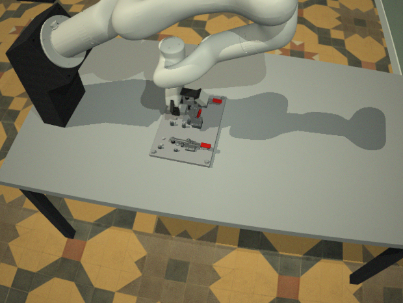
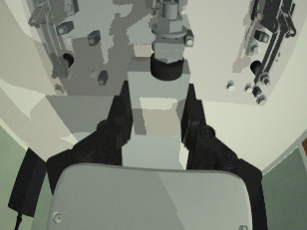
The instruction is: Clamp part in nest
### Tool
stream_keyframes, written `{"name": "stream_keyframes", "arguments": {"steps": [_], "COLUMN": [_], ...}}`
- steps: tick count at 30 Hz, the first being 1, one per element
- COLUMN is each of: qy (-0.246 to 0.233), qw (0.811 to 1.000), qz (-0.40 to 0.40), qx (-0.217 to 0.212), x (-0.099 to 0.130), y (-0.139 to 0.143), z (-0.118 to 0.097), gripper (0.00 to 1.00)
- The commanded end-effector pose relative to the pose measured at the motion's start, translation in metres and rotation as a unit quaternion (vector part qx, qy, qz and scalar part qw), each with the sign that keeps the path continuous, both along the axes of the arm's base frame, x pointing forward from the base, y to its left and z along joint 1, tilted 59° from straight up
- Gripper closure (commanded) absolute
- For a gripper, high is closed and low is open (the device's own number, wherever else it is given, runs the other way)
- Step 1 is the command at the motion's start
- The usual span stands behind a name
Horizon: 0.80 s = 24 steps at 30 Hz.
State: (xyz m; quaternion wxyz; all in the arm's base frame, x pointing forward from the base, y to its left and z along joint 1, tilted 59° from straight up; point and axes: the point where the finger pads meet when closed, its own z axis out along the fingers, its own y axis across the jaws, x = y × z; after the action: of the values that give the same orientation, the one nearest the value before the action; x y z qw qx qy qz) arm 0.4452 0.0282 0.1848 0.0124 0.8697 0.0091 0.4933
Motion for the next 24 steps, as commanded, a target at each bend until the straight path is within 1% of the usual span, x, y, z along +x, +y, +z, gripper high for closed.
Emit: {"name": "stream_keyframes", "arguments": {"steps": [1, 18, 24], "qy": [0.0, 0.0, 0.0], "qw": [1.0, 1.0, 1.0], "qz": [0.0, 0.0, 0.0], "qx": [0.0, 0.0, 0.0], "x": [-0.0004, 0.0022, 0.0069], "y": [0.0, -0.0001, -0.0001], "z": [-0.0001, -0.0013, -0.0035], "gripper": [1.0, 1.0, 1.0]}}
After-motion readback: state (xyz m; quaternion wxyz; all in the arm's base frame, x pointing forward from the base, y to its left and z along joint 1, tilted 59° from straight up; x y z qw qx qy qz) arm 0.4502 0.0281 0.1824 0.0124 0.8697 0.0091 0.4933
